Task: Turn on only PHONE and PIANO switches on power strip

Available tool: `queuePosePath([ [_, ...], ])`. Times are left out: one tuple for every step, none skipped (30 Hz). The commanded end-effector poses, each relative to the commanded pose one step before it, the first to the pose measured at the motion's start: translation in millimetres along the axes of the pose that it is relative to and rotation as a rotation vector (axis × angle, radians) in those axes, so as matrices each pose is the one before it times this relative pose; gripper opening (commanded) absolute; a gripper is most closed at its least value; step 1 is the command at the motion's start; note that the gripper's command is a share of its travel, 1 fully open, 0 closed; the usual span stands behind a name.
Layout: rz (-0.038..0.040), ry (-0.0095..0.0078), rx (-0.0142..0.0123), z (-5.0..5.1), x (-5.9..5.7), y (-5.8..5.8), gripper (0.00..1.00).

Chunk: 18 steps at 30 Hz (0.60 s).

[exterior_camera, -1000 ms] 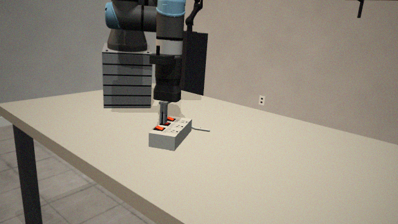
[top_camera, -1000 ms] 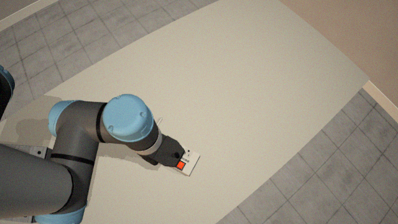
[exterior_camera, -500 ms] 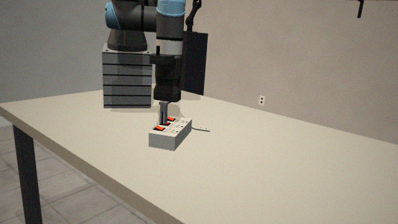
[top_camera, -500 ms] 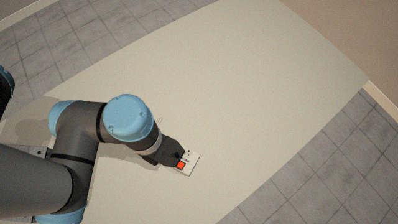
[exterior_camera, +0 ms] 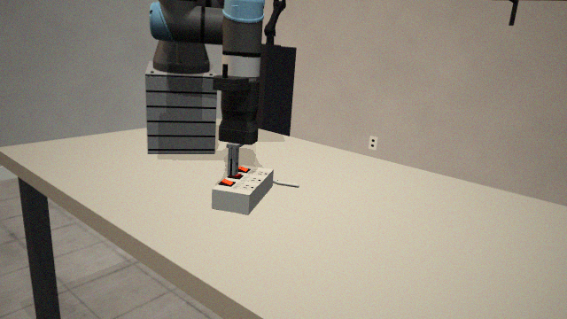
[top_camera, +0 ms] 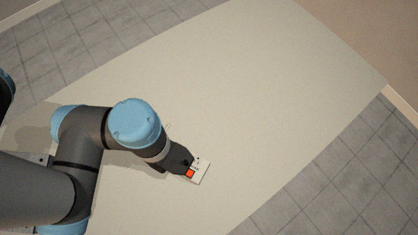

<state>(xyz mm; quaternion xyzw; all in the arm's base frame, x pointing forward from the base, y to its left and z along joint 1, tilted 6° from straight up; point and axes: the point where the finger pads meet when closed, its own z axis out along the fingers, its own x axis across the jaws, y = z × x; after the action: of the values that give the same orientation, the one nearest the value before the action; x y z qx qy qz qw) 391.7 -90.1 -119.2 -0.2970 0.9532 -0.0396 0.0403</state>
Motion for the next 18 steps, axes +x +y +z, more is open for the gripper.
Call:
queuePosePath([
  [0.00022,-0.00034,-0.00002,-7.85,-0.17,-0.36,0.0],
  [0.0,0.0,0.0,0.0,0.0,0.0,0.0],
  [0.0,0.0,0.0,-2.86,0.0,0.0,0.0],
  [0.0,0.0,0.0,-3.02,0.0,0.0,0.0],
  [0.0,0.0,0.0,-3.1,0.0,0.01,0.0],
  [0.0,0.0,0.0,-3.1,0.0,-0.01,0.0],
  [0.0,0.0,0.0,-3.01,0.0,0.0,0.0],
  [0.0,0.0,0.0,-2.84,0.0,0.0,0.0],
  [0.0,0.0,0.0,-2.59,0.0,0.0,0.0],
  [0.0,0.0,0.0,-2.29,0.0,0.0,0.0],
  [0.0,0.0,0.0,-1.93,0.0,0.0,0.0],
  [0.0,0.0,0.0,-1.55,0.0,-0.01,0.0],
  [0.0,0.0,0.0,-1.15,0.0,0.0,0.0],
  [0.0,0.0,0.0,-0.77,0.0,0.0,0.0],
  [0.0,0.0,0.0,-0.43,0.0,0.0,0.0],
  [0.0,0.0,0.0,-0.17,0.0,0.0,0.0],
  [0.0,0.0,0.0,-0.03,0.0,0.0,0.0],
  [0.0,0.0,0.0,0.0,0.0,0.0,0.0],
])
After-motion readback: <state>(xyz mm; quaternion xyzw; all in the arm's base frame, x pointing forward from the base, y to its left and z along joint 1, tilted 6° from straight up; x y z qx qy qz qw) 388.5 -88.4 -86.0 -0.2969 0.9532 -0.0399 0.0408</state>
